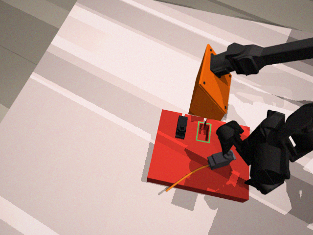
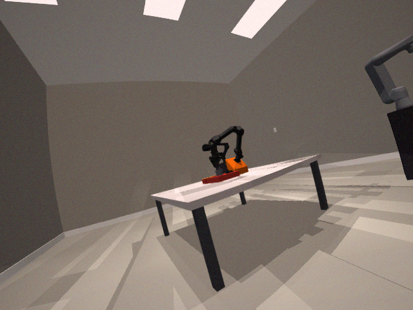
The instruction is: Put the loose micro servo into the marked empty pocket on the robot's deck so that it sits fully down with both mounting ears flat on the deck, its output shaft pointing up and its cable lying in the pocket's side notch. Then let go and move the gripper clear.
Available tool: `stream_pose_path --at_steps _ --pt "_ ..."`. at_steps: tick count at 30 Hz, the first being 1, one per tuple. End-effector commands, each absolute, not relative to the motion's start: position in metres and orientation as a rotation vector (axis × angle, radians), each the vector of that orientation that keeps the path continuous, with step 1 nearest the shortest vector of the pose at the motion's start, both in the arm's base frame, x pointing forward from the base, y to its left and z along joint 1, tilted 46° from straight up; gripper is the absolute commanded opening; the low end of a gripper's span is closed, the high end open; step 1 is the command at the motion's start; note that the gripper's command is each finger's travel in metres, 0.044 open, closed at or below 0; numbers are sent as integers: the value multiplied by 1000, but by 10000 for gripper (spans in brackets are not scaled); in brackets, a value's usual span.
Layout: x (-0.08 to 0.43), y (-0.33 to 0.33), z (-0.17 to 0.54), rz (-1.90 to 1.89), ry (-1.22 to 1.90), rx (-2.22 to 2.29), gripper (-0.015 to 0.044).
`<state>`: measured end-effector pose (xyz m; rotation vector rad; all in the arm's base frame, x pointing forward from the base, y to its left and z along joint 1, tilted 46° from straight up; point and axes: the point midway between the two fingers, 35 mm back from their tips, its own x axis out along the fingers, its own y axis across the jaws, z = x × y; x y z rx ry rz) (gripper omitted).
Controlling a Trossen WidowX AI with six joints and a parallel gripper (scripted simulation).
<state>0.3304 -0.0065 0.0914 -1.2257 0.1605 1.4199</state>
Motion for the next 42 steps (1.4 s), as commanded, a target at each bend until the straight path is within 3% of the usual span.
stream_pose_path --at_steps 1,8,34,42 --pt "317 -26 78 1446 224 -1112 440" --pt "303 -43 70 1464 268 -988 440" --pt "310 -10 38 1463 266 -987 440" --pt "310 -10 38 1463 266 -987 230"
